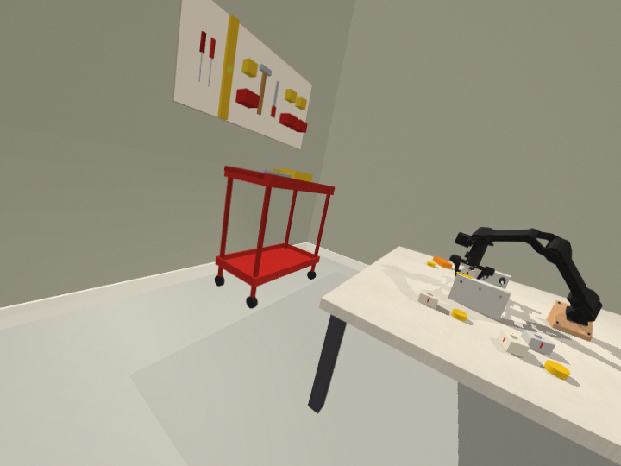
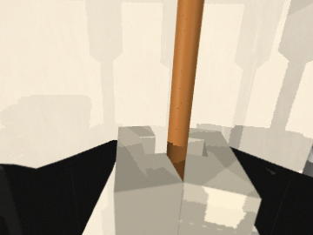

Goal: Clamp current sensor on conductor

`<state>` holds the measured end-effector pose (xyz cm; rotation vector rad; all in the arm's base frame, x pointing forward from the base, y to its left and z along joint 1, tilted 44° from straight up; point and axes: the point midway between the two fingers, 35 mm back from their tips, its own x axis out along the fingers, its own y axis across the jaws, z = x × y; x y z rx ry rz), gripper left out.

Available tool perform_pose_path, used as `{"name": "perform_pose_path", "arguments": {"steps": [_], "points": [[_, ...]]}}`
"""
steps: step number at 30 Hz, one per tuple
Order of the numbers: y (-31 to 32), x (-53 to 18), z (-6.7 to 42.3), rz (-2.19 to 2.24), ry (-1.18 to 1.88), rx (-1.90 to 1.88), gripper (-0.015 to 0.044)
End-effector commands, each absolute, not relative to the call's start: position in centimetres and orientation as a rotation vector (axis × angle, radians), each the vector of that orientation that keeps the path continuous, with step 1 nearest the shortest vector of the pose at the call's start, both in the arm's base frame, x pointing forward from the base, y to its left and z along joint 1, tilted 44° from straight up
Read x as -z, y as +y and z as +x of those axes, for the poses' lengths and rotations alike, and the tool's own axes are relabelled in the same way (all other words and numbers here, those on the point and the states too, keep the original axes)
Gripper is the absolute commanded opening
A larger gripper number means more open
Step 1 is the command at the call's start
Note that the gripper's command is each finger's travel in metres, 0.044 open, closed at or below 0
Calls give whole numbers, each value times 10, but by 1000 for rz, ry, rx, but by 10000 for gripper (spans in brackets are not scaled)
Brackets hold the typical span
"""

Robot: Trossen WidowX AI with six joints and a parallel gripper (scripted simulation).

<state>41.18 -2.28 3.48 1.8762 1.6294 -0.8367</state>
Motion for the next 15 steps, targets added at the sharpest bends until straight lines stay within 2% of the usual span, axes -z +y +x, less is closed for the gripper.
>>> {"name": "perform_pose_path", "arguments": {"steps": [1,15], "points": [[-23,-35,412,1876,1628,835,0],[-34,-45,412,1999,1427,760,0]]}}
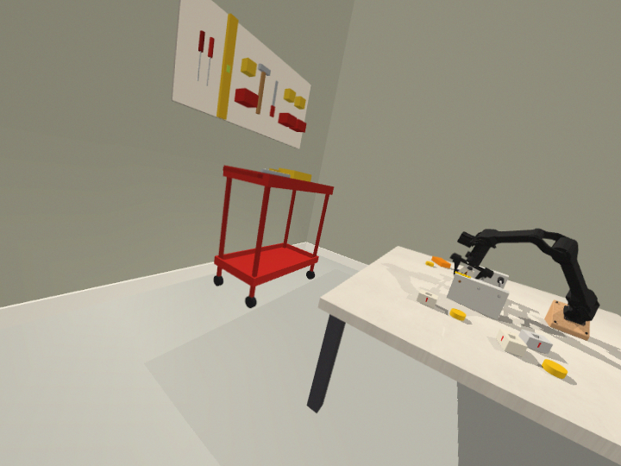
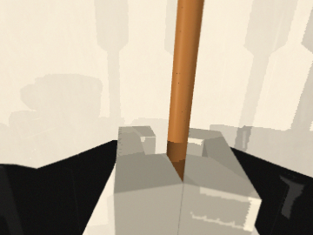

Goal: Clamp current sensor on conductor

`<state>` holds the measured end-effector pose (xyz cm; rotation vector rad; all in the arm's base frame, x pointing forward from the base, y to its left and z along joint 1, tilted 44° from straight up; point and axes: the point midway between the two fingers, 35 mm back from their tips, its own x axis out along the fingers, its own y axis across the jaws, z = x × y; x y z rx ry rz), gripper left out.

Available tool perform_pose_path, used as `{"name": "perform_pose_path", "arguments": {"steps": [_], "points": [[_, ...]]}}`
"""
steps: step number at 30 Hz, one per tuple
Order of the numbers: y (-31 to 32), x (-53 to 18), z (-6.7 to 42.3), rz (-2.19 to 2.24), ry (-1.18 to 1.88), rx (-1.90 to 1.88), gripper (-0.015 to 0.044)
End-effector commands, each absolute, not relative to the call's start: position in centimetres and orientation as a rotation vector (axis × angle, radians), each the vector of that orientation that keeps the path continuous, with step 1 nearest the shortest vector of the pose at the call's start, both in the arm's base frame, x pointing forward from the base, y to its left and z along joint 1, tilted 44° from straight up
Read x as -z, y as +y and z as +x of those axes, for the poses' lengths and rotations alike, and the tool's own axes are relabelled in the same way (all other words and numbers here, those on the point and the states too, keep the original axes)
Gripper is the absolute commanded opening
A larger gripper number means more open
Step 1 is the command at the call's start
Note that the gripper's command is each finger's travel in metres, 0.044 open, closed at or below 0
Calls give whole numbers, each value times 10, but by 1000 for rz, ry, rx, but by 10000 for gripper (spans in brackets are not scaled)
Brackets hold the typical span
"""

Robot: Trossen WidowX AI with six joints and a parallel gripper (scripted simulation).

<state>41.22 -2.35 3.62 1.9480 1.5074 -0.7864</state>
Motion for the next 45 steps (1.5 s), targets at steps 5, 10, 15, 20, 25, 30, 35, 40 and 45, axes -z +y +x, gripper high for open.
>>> {"name": "perform_pose_path", "arguments": {"steps": [5,10,15,20,25,30,35,40,45], "points": [[-35,-47,411,2015,1401,749,0],[-35,-47,411,2015,1401,749,0],[-35,-47,411,2015,1401,749,0],[-35,-47,411,2015,1401,749,0],[-35,-47,411,2015,1401,749,0],[-35,-47,411,2015,1401,749,0],[-35,-47,411,2015,1401,749,0],[-35,-47,411,2015,1401,749,0],[-35,-47,411,2015,1401,749,0]]}}
